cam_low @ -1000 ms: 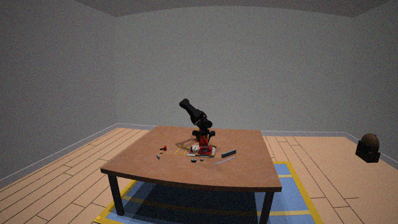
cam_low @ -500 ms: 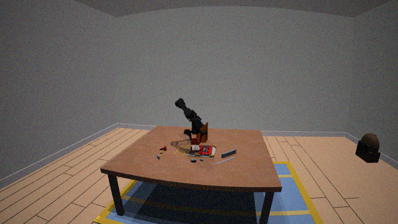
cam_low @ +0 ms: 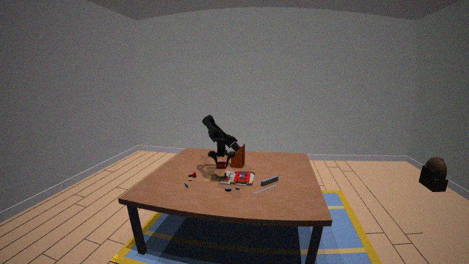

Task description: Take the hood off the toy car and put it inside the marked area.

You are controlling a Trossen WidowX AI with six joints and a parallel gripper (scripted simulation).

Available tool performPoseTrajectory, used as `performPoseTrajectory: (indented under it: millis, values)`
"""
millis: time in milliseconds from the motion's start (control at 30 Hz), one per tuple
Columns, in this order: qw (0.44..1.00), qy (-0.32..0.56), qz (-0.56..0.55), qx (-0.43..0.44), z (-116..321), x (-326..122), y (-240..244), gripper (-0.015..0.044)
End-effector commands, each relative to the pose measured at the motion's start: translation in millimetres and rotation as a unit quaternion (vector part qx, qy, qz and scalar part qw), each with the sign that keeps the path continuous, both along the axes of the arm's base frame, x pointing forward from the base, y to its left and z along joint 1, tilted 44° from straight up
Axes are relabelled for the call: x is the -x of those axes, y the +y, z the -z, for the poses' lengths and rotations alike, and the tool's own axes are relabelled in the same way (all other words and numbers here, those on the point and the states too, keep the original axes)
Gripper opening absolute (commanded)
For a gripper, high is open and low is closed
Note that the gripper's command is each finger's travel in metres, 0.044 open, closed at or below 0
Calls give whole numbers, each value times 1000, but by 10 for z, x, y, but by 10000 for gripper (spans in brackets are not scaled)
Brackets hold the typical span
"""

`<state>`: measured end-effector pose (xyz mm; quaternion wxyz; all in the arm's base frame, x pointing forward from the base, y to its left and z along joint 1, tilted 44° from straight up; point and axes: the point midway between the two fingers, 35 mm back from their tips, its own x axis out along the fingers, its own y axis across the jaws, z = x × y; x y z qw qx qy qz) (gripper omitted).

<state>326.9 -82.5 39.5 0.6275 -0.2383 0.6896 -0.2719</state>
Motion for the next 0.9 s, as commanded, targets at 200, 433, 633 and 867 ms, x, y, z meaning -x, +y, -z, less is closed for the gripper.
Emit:
performPoseTrajectory:
  millis: [200, 433, 633, 867]
  values:
    - [1000, 1, -1, 6, -297, 189, -272, 0]
    - [1000, 1, 0, 10, -462, 334, -433, 0]
    - [1000, 1, 1, 10, -452, 338, -449, 0]
    - [1000, 1, 1, 10, -413, 336, -483, 0]
